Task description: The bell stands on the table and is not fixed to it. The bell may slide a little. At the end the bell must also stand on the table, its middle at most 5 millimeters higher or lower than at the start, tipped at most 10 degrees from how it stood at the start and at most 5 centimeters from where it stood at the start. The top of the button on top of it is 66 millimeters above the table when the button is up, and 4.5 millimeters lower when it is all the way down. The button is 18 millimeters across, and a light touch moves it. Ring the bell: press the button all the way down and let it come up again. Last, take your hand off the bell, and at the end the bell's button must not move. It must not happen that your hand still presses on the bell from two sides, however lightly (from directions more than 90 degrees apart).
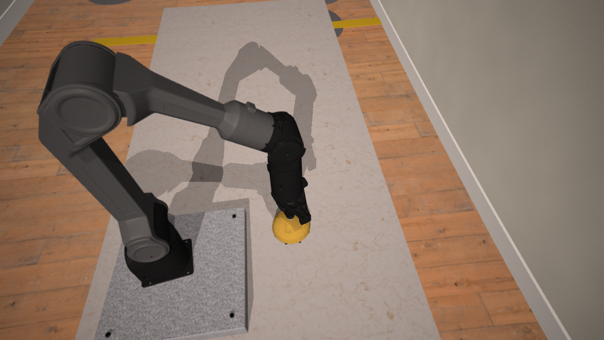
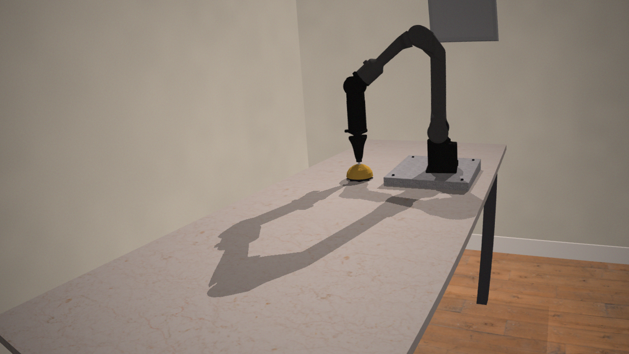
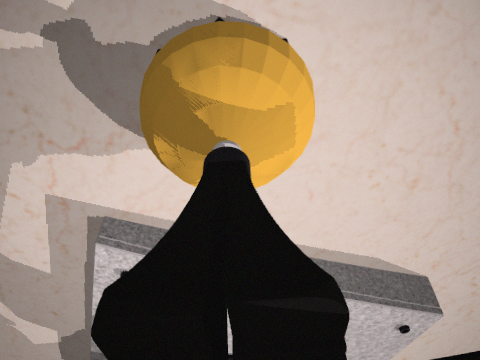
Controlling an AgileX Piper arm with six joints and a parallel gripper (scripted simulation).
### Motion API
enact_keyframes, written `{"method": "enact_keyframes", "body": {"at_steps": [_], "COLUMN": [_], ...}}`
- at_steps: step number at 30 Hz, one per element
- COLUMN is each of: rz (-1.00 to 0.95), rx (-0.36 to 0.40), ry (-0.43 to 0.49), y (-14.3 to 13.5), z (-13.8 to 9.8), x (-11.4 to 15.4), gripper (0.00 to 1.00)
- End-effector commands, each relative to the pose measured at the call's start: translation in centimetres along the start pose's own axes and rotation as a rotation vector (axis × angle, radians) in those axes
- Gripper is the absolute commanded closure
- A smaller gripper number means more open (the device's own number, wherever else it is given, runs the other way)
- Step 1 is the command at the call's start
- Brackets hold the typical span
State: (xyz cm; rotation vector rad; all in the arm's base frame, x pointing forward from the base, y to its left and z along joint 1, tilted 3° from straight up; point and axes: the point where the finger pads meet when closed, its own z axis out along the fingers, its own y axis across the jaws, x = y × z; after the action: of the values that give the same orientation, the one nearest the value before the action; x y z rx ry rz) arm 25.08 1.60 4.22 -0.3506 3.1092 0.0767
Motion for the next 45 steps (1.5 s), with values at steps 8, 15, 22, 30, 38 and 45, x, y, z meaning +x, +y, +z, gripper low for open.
{"method": "enact_keyframes", "body": {"at_steps": [8,15,22,30,38,45], "rz": [-0.001,-0.001,-0.001,-0.001,-0.001,-0.001], "rx": [-0.002,-0.002,-0.002,-0.002,-0.002,-0.002], "ry": [0.001,0.001,0.001,0.001,0.004,0.003], "y": [0.06,0.06,0.06,0.06,0.07,0.06], "z": [0.06,0.06,0.06,0.06,0.54,0.53], "x": [0.00,0.00,0.00,0.00,0.06,0.02], "gripper": [1.00,1.00,1.00,1.00,1.00,1.00]}}
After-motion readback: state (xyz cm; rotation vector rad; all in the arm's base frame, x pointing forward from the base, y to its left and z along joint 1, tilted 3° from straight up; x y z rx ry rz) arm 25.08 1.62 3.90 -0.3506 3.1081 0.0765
